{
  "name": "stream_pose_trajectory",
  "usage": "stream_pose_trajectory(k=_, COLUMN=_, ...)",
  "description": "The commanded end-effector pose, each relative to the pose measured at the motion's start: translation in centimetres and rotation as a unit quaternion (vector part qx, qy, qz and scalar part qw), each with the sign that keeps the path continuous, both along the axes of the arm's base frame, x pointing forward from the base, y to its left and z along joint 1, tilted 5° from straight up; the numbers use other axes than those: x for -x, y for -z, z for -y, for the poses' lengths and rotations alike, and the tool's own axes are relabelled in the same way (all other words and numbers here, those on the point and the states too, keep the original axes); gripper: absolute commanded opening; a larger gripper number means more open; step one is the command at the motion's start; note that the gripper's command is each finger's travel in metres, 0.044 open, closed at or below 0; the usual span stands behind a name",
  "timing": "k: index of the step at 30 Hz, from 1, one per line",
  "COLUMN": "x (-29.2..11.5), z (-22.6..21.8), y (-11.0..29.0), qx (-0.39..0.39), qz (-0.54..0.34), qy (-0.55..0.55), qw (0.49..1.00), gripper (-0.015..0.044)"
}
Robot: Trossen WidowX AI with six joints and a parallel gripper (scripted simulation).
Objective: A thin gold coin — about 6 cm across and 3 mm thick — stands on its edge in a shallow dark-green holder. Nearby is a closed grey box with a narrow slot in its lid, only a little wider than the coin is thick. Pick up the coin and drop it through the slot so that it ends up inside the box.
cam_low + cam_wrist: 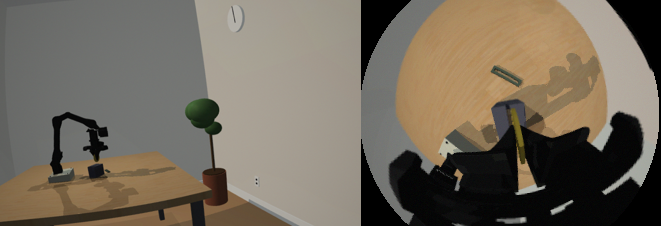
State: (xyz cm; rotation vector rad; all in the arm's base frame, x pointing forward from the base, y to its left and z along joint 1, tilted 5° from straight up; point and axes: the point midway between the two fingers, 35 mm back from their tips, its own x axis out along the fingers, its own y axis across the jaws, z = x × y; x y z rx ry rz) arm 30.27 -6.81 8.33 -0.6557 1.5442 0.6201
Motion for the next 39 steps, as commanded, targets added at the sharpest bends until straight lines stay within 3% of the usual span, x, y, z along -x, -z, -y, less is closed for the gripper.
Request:
stream_pose_trajectory(k=1, x=1.0, z=0.7, y=-0.3, qx=0.003, qz=0.005, qy=-0.002, qw=1.000, gripper=0.0000)
stream_pose_trajectory(k=39, x=2.0, z=1.4, y=-0.4, qx=0.000, qz=-0.002, qy=-0.005, qw=1.000, gripper=0.0000)
